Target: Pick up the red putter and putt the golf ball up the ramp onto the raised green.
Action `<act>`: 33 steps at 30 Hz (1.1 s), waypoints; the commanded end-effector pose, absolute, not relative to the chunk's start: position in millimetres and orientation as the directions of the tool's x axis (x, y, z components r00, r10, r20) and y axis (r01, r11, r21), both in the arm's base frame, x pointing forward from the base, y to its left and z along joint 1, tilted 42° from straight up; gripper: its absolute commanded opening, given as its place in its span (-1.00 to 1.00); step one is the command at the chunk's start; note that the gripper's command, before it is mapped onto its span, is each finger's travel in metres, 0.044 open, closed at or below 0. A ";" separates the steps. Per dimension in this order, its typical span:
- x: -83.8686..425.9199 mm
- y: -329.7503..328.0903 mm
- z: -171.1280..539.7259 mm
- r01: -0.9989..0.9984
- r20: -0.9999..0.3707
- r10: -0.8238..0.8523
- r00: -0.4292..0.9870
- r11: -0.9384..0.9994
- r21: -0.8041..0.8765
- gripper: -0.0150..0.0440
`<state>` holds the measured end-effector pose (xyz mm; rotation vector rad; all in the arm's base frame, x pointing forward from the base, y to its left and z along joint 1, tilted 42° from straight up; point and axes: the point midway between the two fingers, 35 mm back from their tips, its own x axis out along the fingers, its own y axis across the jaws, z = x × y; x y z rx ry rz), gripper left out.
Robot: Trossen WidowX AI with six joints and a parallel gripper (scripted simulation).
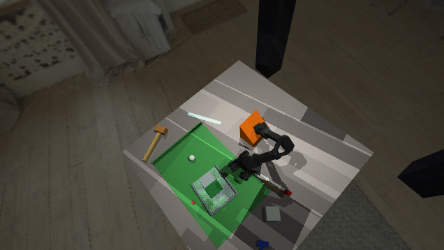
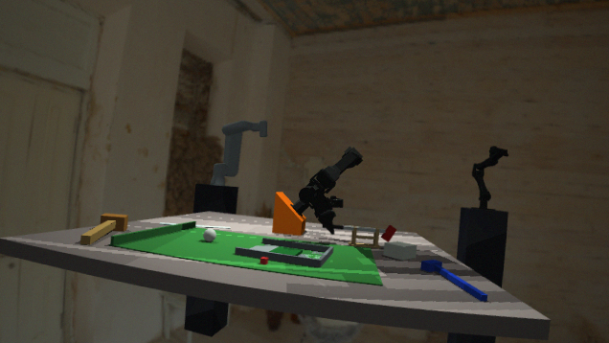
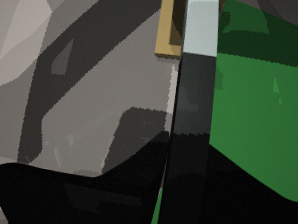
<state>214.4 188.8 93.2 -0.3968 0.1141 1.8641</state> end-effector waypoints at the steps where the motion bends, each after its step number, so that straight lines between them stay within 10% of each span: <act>1: 220.5 178.3 104.7 -0.945 -0.330 0.909 -0.253 -0.305 -0.116 -0.49; 33: 281.1 67.2 103.5 -0.970 -0.456 0.884 -0.102 0.013 0.242 -0.49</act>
